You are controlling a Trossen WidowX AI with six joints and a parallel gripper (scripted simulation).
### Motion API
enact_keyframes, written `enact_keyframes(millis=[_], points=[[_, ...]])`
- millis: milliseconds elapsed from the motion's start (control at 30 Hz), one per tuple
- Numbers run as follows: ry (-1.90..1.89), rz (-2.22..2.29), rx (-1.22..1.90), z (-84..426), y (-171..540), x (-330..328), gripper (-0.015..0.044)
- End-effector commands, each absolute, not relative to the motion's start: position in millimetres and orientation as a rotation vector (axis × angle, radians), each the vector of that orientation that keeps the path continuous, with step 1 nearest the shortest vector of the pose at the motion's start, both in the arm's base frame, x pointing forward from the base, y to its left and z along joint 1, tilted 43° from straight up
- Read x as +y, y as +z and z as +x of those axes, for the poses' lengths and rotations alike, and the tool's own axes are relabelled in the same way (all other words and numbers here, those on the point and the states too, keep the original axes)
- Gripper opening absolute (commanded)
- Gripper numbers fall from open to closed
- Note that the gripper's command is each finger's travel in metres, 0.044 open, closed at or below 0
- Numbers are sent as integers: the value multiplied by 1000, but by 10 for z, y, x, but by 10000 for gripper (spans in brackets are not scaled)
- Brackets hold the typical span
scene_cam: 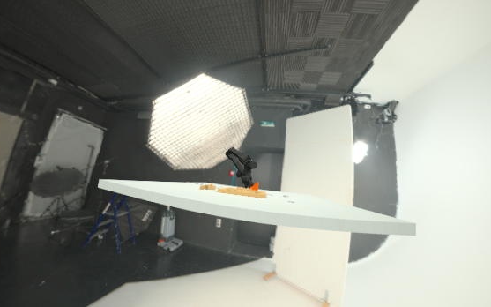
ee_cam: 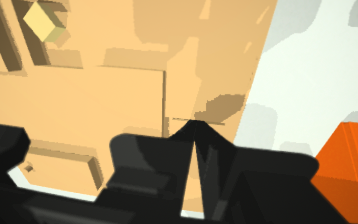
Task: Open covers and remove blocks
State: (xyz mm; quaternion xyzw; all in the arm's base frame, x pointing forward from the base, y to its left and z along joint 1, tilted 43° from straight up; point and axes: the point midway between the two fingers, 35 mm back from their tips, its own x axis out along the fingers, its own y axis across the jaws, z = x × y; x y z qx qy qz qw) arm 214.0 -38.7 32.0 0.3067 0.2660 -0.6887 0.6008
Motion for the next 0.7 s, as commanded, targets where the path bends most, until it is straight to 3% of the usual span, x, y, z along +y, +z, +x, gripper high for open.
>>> enact_keyframes(millis=[0,667], points=[[-1593,708,611,2141,369,-433,0],[-1592,708,610,2125,500,-576,0]])
